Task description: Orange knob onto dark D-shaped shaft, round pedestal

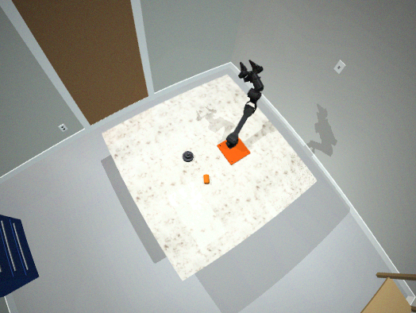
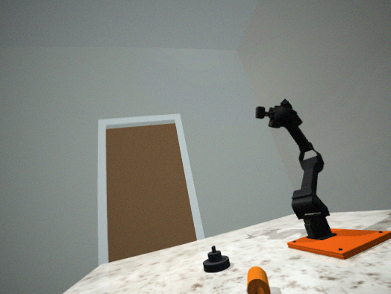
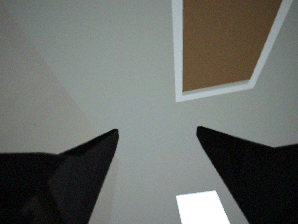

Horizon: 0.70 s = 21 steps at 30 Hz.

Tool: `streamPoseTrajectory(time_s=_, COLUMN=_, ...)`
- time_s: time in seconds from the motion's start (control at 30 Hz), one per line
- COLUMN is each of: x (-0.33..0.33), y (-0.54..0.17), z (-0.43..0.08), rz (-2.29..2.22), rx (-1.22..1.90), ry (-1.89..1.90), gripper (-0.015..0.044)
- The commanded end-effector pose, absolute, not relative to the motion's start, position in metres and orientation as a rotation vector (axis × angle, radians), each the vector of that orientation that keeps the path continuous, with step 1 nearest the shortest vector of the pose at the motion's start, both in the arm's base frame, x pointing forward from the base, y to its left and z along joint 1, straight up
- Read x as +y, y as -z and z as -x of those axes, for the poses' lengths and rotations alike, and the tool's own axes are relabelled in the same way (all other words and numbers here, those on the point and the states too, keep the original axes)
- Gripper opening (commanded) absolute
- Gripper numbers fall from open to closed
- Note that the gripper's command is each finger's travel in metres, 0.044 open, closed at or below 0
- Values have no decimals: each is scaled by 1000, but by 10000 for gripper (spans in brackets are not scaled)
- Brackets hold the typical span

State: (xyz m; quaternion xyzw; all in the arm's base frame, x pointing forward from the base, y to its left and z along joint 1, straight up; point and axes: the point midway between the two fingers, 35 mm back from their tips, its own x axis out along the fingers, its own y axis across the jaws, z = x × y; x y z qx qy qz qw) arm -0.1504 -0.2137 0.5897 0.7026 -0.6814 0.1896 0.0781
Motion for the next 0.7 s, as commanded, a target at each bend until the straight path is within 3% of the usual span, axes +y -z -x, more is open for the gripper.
streamPoseTrajectory(time_s=0.0, x=-212, y=-592, z=148, rz=-2094, rx=-2031, ry=-558, gripper=426)
streamPoseTrajectory(time_s=0.33, x=-128, y=-670, z=13, rz=-1513, rx=-1533, ry=-185, gripper=440)
streamPoseTrajectory(time_s=0.67, x=-16, y=-669, z=-167, rz=-846, rx=-954, ry=3, gripper=440)
